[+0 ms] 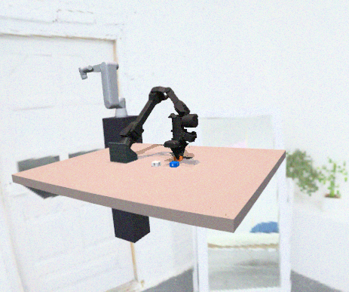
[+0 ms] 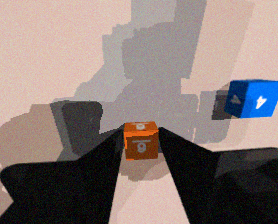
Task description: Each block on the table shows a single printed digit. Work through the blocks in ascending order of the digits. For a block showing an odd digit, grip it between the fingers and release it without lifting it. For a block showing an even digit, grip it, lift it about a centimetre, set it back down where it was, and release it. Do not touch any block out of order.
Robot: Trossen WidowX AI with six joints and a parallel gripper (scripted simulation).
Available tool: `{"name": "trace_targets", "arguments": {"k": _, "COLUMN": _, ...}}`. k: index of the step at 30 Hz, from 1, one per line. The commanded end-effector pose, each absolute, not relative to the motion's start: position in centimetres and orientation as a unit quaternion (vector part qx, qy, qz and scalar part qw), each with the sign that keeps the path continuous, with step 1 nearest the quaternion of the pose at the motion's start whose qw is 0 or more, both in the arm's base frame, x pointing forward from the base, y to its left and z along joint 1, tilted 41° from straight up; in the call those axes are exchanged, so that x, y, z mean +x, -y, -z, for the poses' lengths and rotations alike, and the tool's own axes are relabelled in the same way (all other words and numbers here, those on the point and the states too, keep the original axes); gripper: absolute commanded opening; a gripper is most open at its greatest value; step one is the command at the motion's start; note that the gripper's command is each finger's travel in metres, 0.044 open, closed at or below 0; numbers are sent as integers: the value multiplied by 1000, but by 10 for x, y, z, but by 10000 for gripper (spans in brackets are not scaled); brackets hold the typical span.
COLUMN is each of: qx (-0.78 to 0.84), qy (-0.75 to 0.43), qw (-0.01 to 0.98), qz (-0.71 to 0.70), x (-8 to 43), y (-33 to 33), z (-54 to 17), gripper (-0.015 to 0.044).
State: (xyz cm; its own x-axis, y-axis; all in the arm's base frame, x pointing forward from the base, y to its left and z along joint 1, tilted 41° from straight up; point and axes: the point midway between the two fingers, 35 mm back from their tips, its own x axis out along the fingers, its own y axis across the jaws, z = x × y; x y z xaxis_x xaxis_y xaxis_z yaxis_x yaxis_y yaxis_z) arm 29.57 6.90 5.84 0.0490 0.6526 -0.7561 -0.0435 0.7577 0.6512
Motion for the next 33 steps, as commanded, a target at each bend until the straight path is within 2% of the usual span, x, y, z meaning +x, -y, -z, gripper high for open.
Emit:
{"name": "trace_targets", "arguments": {"k": 1, "qx": 241, "qy": -642, "qw": 683, "qz": -253, "x": 295, "y": -69, "z": -58, "gripper": 120}}
{"name": "trace_targets", "arguments": {"k": 33, "qx": 241, "qy": -642, "qw": 683, "qz": -253, "x": 294, "y": -59, "z": -69, "gripper": 120}}
